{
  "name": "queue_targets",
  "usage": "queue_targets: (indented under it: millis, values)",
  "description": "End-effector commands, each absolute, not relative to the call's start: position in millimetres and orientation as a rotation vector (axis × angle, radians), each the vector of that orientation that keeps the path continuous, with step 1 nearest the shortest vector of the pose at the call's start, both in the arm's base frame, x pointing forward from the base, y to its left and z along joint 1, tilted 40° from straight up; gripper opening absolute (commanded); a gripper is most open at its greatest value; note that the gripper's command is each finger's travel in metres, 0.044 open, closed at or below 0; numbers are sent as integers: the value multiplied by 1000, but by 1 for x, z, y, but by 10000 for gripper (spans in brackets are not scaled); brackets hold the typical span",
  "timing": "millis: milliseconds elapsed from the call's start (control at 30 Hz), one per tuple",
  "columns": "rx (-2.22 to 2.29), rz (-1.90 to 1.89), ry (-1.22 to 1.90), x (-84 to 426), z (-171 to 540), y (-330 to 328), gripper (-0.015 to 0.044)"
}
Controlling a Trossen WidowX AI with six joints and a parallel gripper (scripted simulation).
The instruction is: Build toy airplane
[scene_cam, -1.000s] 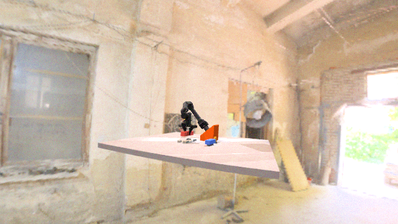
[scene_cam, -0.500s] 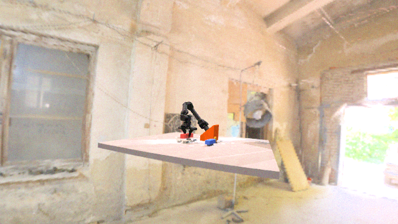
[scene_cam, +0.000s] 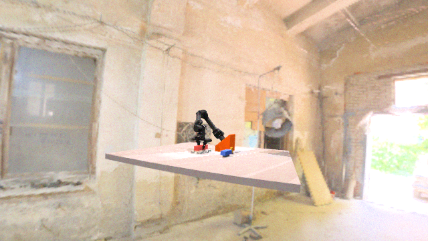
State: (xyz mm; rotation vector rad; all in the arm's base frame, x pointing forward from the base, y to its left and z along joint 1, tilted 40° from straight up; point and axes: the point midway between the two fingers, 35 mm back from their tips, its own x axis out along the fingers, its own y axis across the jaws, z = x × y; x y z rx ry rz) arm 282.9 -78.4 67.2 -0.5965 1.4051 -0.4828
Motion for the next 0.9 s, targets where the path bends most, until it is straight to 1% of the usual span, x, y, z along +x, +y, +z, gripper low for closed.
queue_targets:
  millis: [0,167,667,700,867]
  values:
    - [-595,-484,1404,283,68,-78,163]
    - [-595,-484,1404,283,68,-78,32]
    - [-595,-484,1404,283,68,-78,426]
    - [-595,-484,1404,283,68,-78,440]
    - [-595,-484,1404,283,68,-78,440]
